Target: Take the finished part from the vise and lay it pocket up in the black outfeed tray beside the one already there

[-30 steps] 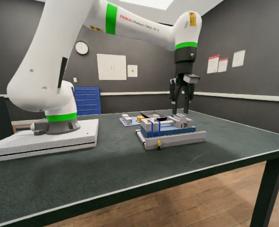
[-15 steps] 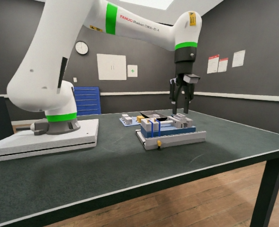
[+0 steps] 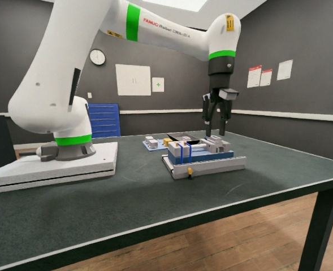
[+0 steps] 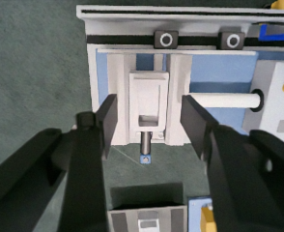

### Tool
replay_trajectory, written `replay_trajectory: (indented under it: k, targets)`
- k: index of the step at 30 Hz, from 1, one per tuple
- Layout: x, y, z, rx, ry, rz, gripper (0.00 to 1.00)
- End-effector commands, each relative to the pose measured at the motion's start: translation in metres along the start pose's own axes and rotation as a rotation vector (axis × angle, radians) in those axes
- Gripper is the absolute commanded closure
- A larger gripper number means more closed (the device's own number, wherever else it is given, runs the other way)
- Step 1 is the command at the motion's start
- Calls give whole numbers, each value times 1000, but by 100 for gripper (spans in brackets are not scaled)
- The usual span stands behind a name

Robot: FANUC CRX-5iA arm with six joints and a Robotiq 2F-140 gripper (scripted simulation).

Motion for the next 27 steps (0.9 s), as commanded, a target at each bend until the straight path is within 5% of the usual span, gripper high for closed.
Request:
replay_trajectory:
  k: [1,27]
  targets:
    - [-1,0,0,0,2,1,54]
    - [8,0,0,0,2,1,54]
Point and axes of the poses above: the point where the finger pads meet when closed, its own x axis out along the fingers, its own z axis across the jaws, y = z × x, the point moved 1 cm from there along -x, back along the fingers, and after that the axes turned 1 degree about x, right-handed, at the moved point
